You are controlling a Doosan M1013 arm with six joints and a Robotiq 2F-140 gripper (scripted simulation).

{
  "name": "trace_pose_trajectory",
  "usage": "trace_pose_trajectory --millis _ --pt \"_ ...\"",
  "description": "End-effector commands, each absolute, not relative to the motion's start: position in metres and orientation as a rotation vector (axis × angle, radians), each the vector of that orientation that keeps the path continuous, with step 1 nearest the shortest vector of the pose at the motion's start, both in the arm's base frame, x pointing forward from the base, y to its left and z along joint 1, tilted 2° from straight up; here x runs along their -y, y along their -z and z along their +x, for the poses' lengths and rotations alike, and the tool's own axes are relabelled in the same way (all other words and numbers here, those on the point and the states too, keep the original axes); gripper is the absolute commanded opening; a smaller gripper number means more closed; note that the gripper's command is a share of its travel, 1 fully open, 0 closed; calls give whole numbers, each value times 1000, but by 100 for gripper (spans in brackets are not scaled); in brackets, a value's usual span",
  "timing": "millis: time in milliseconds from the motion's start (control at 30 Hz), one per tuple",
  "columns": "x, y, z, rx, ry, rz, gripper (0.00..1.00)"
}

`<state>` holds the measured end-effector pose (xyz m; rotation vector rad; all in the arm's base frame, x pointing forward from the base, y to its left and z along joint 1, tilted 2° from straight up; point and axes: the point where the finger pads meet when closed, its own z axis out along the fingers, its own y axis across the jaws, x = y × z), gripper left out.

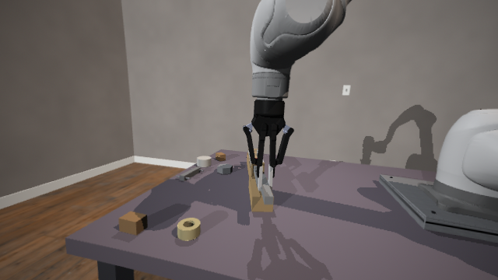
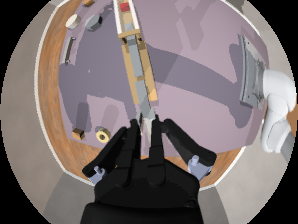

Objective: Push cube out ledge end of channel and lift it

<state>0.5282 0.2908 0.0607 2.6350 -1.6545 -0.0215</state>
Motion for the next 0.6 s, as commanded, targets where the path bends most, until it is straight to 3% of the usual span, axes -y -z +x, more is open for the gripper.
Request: trace_pose_trajectory --millis 0,567 --pt "-291 -61 528 1655 22 2635 0" --pt "-290 -36 528 1655 22 2635 0"
